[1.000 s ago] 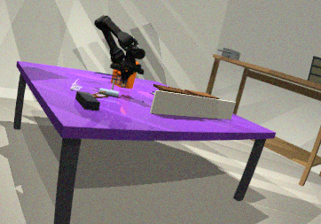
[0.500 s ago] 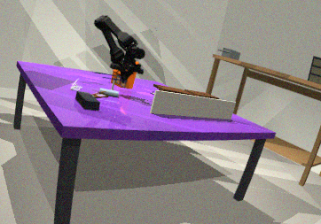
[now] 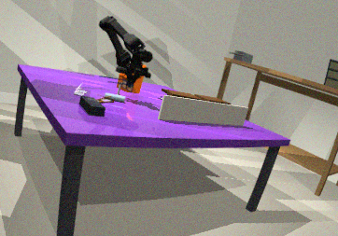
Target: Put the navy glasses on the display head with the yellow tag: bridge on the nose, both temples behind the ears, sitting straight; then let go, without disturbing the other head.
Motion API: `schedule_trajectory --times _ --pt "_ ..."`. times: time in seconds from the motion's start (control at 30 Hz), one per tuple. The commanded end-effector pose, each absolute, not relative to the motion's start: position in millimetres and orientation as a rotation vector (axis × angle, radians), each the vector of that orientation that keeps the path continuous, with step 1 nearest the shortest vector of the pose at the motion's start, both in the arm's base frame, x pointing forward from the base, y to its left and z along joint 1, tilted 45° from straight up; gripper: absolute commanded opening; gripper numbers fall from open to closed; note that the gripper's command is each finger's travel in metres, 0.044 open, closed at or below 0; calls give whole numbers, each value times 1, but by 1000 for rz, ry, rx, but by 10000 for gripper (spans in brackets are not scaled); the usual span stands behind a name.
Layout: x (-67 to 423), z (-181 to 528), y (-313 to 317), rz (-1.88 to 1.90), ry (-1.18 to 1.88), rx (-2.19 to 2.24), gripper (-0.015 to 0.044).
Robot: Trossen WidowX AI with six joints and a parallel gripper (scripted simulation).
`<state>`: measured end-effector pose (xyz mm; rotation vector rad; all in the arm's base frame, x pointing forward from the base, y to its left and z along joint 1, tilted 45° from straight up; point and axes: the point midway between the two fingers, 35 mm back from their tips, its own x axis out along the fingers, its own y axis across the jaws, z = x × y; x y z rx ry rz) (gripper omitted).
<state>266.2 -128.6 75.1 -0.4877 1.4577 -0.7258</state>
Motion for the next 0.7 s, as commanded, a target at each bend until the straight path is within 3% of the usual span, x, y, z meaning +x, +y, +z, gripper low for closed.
schedule_trajectory --times 0.0,0.67 --pt "267 76 -129 -731 1454 -487 0" --pt "275 80 -126 -730 1454 -486 0"
